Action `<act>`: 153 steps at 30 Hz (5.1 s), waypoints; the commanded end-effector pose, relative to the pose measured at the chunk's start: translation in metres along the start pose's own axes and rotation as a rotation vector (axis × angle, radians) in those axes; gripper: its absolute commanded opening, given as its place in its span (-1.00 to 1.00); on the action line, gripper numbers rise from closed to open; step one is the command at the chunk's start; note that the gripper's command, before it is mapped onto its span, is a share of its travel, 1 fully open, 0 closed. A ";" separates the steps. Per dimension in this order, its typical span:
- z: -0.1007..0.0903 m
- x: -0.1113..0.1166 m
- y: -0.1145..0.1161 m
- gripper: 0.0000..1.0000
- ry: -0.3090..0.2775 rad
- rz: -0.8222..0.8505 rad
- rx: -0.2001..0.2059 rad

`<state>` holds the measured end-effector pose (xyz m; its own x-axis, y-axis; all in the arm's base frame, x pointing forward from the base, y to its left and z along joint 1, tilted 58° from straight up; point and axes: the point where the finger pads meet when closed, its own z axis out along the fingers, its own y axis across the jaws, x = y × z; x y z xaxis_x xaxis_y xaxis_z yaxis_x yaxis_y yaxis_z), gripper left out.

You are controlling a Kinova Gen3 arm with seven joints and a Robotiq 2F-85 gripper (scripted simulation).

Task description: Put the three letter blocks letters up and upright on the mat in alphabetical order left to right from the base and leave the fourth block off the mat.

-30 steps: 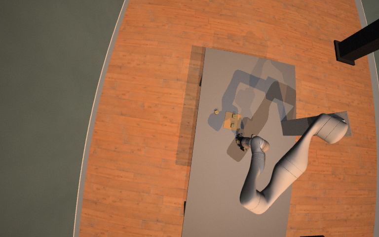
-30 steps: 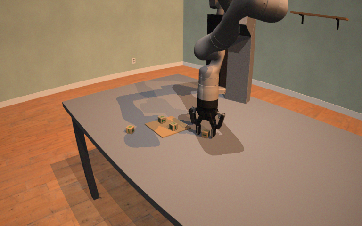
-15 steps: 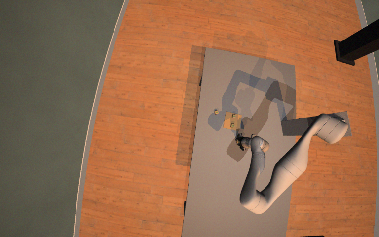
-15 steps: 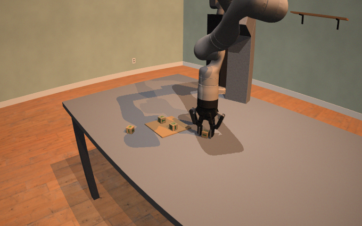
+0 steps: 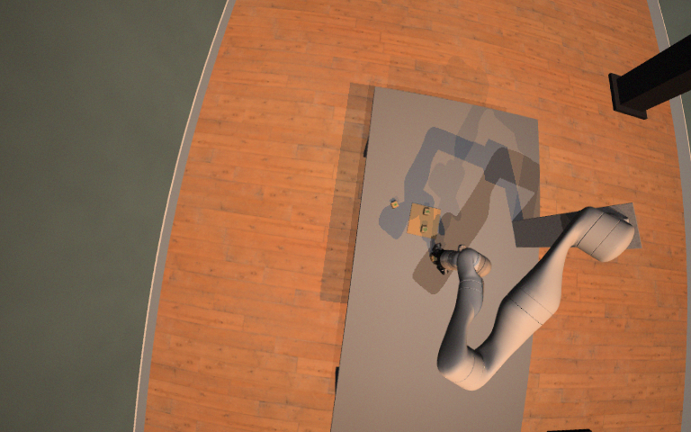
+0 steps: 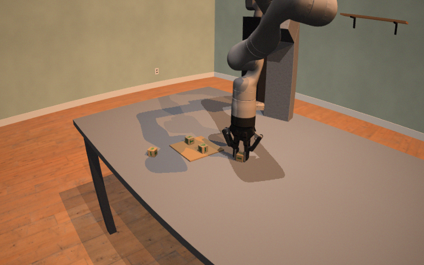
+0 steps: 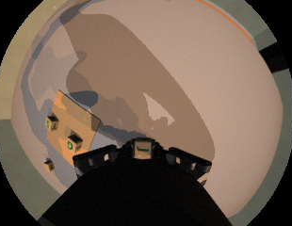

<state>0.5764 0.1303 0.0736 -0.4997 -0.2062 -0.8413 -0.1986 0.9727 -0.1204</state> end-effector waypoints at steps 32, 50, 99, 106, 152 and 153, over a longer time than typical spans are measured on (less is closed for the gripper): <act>-0.038 0.000 0.000 -0.57 0.000 0.000 0.000; -0.100 0.000 0.000 -0.57 0.000 0.000 0.000; -0.089 0.032 -0.112 -0.57 0.078 1.344 0.052; -0.095 0.023 -0.139 -0.57 0.048 1.665 0.038; -0.087 0.007 -0.170 -0.57 0.000 1.995 -0.001; -0.083 0.007 -0.170 -0.57 0.000 1.995 -0.001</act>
<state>0.5316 -0.0473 0.1380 0.0291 0.9703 0.2401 0.5322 -0.2184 0.8180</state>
